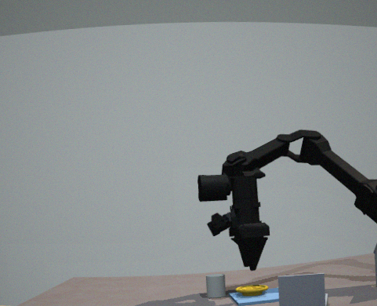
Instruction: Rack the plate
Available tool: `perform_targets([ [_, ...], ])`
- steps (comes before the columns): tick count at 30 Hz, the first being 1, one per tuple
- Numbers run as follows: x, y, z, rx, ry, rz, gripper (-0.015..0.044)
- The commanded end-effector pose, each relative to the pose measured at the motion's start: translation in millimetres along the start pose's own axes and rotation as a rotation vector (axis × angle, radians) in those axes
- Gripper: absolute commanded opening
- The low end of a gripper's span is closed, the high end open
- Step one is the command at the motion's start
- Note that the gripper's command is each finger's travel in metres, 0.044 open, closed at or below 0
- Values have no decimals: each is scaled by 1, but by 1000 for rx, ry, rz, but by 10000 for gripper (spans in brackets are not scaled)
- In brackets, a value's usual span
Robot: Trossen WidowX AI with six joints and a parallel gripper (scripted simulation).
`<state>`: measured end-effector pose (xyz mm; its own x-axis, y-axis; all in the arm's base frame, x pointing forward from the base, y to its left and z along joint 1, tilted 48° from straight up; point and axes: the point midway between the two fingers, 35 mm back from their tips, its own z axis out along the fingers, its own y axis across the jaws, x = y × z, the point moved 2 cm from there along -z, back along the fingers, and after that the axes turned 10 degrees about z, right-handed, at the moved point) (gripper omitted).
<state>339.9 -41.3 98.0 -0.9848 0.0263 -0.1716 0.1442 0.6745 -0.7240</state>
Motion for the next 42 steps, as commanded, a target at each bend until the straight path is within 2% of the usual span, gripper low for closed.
perform_targets([
  [1,1,-1,4,3,-2,-2,400],
  [33,3,1,55,5,-2,-2,400],
  [42,3,1,57,6,-2,-2,397],
])
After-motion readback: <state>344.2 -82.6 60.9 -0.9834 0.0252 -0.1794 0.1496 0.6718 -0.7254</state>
